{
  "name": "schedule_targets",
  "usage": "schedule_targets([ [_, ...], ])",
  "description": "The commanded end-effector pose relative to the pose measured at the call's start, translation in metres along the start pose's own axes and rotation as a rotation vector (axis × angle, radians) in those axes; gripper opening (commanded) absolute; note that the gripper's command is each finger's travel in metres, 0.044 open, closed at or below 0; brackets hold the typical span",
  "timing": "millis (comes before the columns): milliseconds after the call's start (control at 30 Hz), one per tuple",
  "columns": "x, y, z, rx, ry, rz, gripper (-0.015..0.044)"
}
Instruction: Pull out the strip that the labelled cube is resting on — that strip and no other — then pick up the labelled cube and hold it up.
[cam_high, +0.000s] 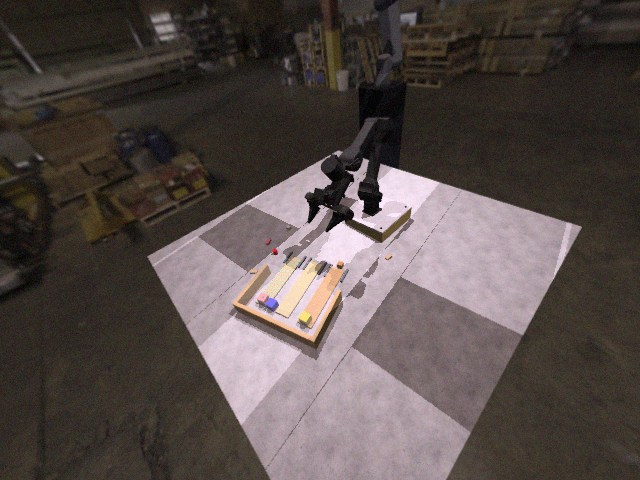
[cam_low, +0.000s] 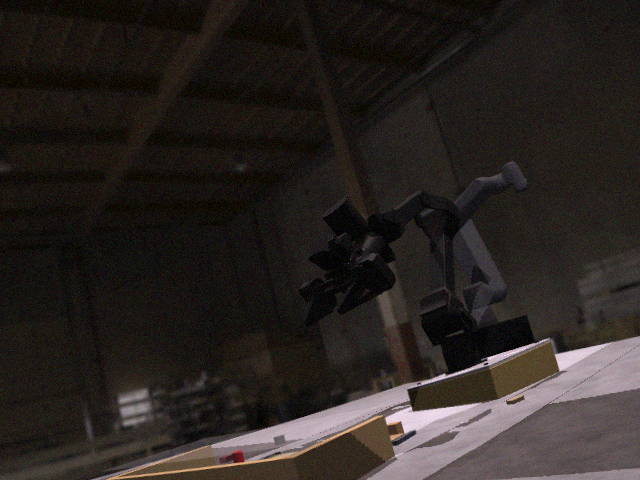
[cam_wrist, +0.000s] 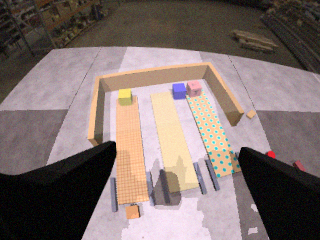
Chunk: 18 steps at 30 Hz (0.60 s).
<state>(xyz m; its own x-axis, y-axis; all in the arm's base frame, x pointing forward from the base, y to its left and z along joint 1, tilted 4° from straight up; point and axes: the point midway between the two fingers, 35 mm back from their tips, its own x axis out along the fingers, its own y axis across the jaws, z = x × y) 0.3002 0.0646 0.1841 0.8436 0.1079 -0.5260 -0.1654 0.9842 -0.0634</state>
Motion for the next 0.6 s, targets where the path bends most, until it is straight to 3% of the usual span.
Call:
schedule_targets([
  [0,0.000,-0.001,-0.001,-0.005,0.004,-0.005,0.0400],
  [500,0.084,-0.059,0.007,-0.185,0.563,-0.023,0.0006],
  [567,0.097,-0.069,0.003,-0.201,0.645,-0.007,0.0000],
])
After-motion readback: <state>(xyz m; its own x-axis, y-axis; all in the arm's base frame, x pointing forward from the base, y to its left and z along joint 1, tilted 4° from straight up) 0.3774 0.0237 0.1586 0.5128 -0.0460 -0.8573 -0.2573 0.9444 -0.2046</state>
